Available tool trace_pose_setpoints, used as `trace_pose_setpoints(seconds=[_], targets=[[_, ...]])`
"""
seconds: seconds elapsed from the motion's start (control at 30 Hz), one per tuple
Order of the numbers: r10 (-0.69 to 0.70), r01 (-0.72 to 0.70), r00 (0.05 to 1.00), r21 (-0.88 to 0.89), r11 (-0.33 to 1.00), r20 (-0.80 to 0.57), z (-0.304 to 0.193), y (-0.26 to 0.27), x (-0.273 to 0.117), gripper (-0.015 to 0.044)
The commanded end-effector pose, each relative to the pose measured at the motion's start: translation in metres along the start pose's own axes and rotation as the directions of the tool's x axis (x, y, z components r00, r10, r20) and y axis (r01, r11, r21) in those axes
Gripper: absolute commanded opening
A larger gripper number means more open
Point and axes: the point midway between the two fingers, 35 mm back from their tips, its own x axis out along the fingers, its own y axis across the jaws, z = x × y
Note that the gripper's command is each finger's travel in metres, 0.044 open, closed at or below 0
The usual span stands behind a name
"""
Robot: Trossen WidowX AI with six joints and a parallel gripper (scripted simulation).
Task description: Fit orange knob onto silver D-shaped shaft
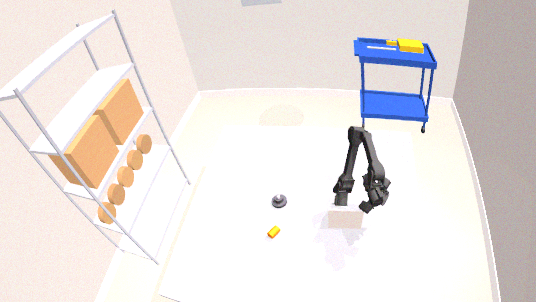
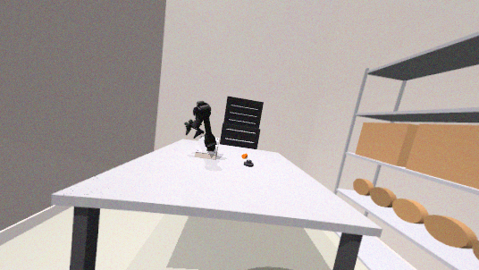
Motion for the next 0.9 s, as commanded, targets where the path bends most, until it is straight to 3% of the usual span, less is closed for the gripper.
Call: trace_pose_setpoints(seconds=[0.0, 0.13, 0.4, 0.63, 0.87], targets=[[0.002, -0.002, 1.000, 0.006, 1.000, 0.008, 0.001, -0.001, -0.001, 0.0426], [0.027, -0.037, 0.989, 0.061, 0.997, 0.148, 0.020, -0.023, -0.035, 0.0440], [-0.169, 0.088, 0.959, 0.329, 0.940, 0.226, 0.008, -0.128, -0.100, 0.0440], [-0.343, 0.150, 0.918, 0.627, 0.765, 0.198, -0.054, -0.241, -0.148, 0.0440], [-0.432, 0.158, 0.896, 0.840, 0.519, 0.099, -0.142, -0.325, -0.162, 0.0440]])
